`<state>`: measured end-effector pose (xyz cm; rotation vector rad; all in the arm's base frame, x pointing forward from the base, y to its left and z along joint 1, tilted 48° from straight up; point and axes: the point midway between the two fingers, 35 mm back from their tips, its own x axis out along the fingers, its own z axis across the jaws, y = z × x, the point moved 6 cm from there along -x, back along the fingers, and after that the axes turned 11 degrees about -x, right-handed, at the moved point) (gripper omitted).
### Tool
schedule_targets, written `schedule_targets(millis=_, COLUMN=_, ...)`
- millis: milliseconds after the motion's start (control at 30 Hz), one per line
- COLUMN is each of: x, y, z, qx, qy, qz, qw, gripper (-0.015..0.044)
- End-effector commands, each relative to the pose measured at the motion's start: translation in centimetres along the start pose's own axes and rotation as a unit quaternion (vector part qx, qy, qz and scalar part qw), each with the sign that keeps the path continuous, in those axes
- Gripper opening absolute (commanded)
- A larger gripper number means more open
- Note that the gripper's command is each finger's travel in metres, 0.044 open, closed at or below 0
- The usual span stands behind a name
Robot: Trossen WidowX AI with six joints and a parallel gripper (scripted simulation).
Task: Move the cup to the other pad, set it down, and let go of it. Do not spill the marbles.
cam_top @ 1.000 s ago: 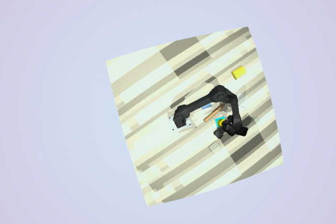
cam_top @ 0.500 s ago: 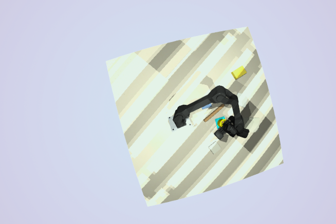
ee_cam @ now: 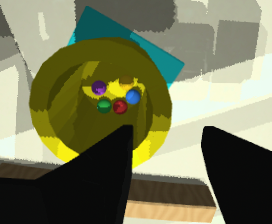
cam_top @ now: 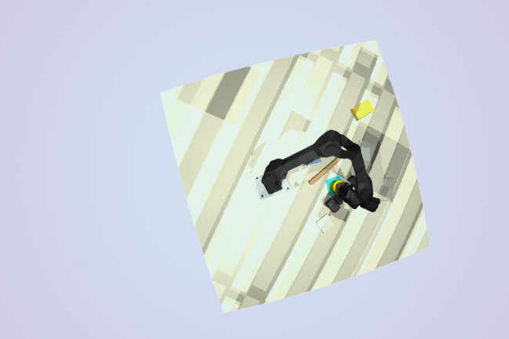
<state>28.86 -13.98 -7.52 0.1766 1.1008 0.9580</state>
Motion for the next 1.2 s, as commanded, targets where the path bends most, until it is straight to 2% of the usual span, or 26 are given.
schedule_targets(millis=0, x=-0.5, y=0.1, z=0.1, qx=-0.006, qy=0.002, qz=-0.003, qw=1.000, gripper=0.0147)
schedule_targets(millis=367, x=-0.6, y=0.0, z=0.0, qx=-0.001, qy=0.000, qz=-0.001, qw=1.000, gripper=0.0435)
schedule_targets(millis=733, x=-6.5, y=0.2, z=-0.3, qx=-0.006, qy=0.003, qz=-0.004, qw=1.000, gripper=0.0440)
schedule_targets(millis=1167, x=-6.1, y=0.0, z=-0.4, qx=0.000, qy=-0.001, qz=-0.004, qw=1.000, gripper=0.0440)
